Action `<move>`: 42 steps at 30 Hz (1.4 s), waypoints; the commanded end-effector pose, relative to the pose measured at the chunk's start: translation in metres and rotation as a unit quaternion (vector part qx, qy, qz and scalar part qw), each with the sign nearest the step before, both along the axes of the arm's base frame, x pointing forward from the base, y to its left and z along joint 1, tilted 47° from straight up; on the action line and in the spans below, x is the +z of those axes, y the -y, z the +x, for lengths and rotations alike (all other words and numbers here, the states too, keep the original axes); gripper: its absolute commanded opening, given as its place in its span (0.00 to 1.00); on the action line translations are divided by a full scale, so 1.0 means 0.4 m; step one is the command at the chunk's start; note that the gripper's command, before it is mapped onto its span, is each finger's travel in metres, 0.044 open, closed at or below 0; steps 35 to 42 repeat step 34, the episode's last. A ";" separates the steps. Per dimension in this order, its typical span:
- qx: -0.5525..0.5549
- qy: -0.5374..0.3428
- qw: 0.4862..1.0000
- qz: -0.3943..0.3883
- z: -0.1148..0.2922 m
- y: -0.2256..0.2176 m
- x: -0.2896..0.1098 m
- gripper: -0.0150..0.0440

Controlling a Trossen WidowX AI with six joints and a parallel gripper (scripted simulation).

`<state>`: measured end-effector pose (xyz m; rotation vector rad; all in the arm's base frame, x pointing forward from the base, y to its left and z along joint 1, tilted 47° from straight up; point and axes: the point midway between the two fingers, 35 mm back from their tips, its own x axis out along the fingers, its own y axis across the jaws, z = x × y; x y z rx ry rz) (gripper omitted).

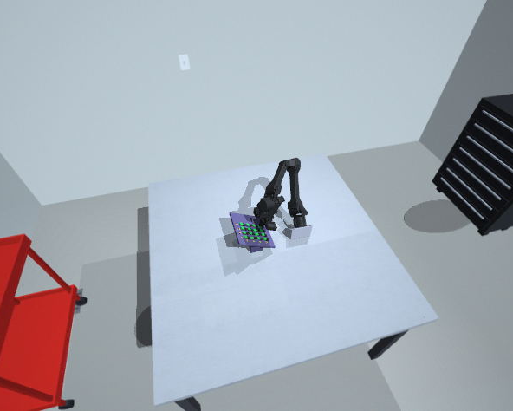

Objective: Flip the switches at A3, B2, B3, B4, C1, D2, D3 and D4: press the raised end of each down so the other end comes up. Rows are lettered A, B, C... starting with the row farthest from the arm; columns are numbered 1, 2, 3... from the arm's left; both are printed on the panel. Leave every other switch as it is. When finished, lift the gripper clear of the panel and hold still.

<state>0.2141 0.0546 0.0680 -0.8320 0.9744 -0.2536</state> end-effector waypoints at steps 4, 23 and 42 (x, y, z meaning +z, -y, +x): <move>0.003 -0.001 1.000 0.002 -0.022 -0.025 0.020 0.25; 0.011 0.008 1.000 0.002 -0.024 -0.235 0.066 0.25; 0.011 0.008 1.000 0.002 -0.024 -0.235 0.066 0.25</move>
